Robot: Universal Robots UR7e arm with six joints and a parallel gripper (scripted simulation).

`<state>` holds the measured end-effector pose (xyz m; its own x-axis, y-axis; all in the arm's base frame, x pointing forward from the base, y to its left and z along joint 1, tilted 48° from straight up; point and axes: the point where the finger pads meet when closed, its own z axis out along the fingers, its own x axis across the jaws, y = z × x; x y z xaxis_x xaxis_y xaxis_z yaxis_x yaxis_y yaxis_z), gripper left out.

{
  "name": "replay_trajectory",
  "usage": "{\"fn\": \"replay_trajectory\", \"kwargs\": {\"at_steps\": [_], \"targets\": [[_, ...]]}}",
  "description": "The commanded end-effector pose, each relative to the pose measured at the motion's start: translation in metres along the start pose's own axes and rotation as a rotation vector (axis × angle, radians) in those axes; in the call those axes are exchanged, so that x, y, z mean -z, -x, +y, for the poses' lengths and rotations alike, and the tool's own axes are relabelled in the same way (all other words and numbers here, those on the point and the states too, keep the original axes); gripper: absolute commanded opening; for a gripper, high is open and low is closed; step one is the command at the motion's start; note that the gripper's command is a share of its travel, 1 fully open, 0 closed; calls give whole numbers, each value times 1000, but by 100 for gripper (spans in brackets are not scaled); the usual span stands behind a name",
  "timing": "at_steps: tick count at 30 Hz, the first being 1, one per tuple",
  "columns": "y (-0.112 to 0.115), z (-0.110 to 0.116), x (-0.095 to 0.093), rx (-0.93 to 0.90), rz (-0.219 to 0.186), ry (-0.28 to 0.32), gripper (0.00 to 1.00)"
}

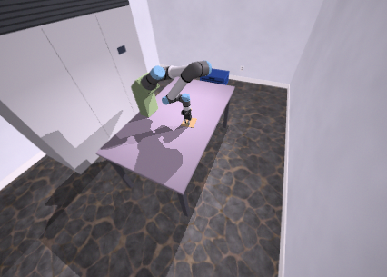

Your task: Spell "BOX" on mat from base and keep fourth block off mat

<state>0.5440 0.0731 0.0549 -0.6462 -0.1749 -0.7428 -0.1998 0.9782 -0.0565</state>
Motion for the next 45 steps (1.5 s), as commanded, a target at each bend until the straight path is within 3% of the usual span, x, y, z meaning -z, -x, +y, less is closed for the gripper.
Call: {"fn": "replay_trajectory", "kwargs": {"at_steps": [1,3,26,45], "targets": [[0,0,0,0,-1,0,73],[0,0,0,0,-1,0,79],[0,0,10,0,-1,0,79],[0,0,65,0,-1,0,79]]}}
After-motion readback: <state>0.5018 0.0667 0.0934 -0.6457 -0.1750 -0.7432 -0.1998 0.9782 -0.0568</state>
